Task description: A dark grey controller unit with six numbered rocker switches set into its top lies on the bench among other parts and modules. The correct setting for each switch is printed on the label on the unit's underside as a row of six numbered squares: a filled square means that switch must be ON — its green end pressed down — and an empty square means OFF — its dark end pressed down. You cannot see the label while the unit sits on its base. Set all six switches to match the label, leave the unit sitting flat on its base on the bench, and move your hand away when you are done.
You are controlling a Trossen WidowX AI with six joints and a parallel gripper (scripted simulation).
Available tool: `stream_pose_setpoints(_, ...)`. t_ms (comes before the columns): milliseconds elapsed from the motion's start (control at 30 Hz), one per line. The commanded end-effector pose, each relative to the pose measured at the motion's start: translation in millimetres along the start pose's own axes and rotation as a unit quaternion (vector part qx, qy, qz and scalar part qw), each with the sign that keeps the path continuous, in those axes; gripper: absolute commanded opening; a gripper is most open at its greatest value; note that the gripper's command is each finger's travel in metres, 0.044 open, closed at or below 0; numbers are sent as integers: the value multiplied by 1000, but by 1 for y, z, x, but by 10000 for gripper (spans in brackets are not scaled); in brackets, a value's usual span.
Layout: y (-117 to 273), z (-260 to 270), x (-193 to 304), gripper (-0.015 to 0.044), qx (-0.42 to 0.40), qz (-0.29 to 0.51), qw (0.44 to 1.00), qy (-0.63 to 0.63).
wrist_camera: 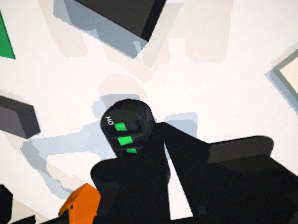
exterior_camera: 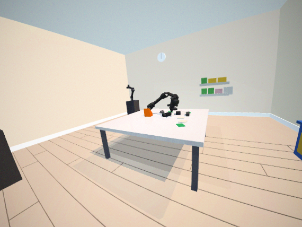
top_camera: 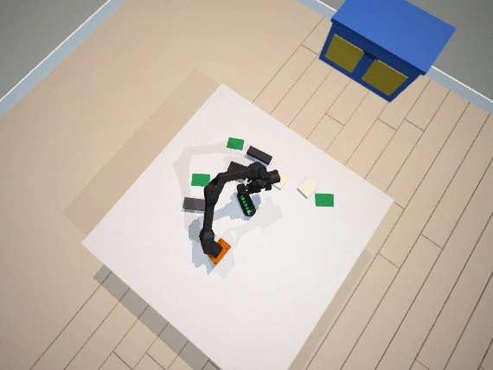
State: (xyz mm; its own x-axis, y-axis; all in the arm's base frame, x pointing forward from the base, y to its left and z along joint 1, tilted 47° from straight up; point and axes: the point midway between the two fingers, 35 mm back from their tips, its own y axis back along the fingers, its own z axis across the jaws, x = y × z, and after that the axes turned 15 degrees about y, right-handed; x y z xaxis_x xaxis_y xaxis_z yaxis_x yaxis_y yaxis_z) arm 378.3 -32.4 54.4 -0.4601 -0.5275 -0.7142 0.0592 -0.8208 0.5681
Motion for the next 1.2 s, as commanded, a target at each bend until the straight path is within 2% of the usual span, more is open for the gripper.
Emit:
stream_pose_setpoints(0,-8,-4,1,0,-5,-1,1000,12)
stream_pose_setpoints(833,-46,-15,1,0,-23,3,997,79)
stream_pose_setpoints(1167,-47,-13,1,0,-23,3,996,81)
